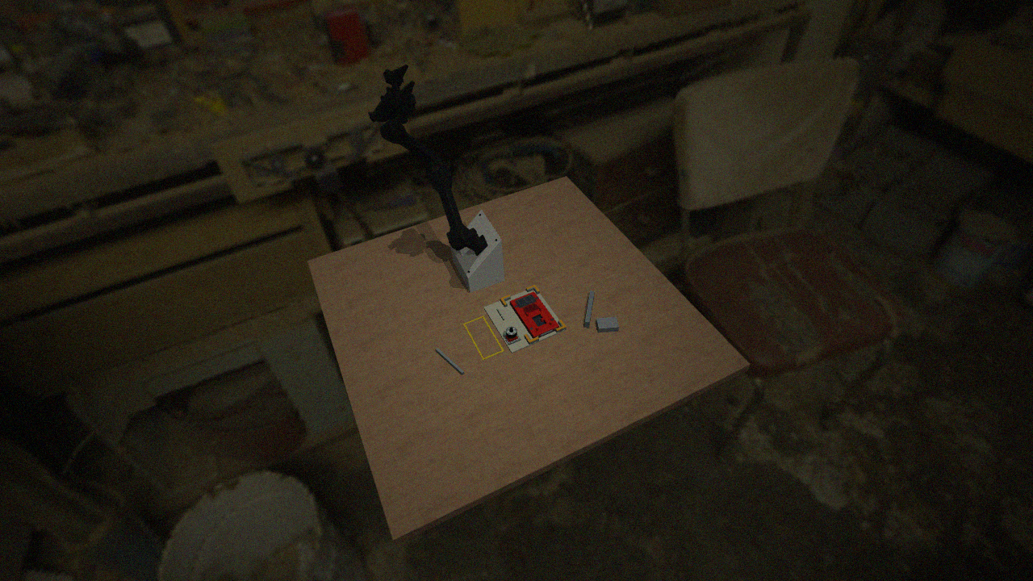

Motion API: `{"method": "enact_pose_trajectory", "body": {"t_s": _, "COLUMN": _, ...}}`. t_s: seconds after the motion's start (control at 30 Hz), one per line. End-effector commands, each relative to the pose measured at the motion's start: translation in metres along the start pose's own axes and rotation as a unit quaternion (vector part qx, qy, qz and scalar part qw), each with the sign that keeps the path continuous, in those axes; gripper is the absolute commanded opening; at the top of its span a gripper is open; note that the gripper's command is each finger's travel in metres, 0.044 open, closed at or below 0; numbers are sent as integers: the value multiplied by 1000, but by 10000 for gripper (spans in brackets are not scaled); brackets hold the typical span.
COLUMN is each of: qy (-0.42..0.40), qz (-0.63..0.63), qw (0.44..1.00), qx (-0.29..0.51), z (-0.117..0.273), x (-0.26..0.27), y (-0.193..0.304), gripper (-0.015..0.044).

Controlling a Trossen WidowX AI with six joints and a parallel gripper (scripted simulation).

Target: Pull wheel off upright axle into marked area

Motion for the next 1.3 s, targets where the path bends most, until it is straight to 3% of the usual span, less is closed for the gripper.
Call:
{"method": "enact_pose_trajectory", "body": {"t_s": 0.0, "qy": 2, "qz": -3, "qw": 1000, "qx": 2, "z": 0, "x": 0, "y": 1, "gripper": 374}}
{"method": "enact_pose_trajectory", "body": {"t_s": 0.1, "qy": 30, "qz": -47, "qw": 998, "qx": 26, "z": 7, "x": 2, "y": 15, "gripper": 300}}
{"method": "enact_pose_trajectory", "body": {"t_s": 0.37, "qy": 92, "qz": -231, "qw": 962, "qx": 114, "z": 33, "x": 71, "y": 101, "gripper": 300}}
{"method": "enact_pose_trajectory", "body": {"t_s": 0.63, "qy": 123, "qz": -389, "qw": 889, "qx": 208, "z": 58, "x": 170, "y": 166, "gripper": 300}}
{"method": "enact_pose_trajectory", "body": {"t_s": 0.73, "qy": 127, "qz": -407, "qw": 870, "qx": 248, "z": 63, "x": 203, "y": 179, "gripper": 300}}
{"method": "enact_pose_trajectory", "body": {"t_s": 0.97, "qy": 137, "qz": -538, "qw": 762, "qx": 334, "z": 87, "x": 311, "y": 209, "gripper": 300}}
{"method": "enact_pose_trajectory", "body": {"t_s": 1.27, "qy": 129, "qz": -619, "qw": 668, "qx": 392, "z": 102, "x": 394, "y": 209, "gripper": 300}}
Point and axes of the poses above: the point midway between the two fingers, 35 mm back from their tips, its own z axis back along the fingers, its own x axis across the jaws, y = z × x, the point moved 2 cm from there along z, back along the fingers, and after that the axes turned 10 degrees about z, right-handed, at the moved point
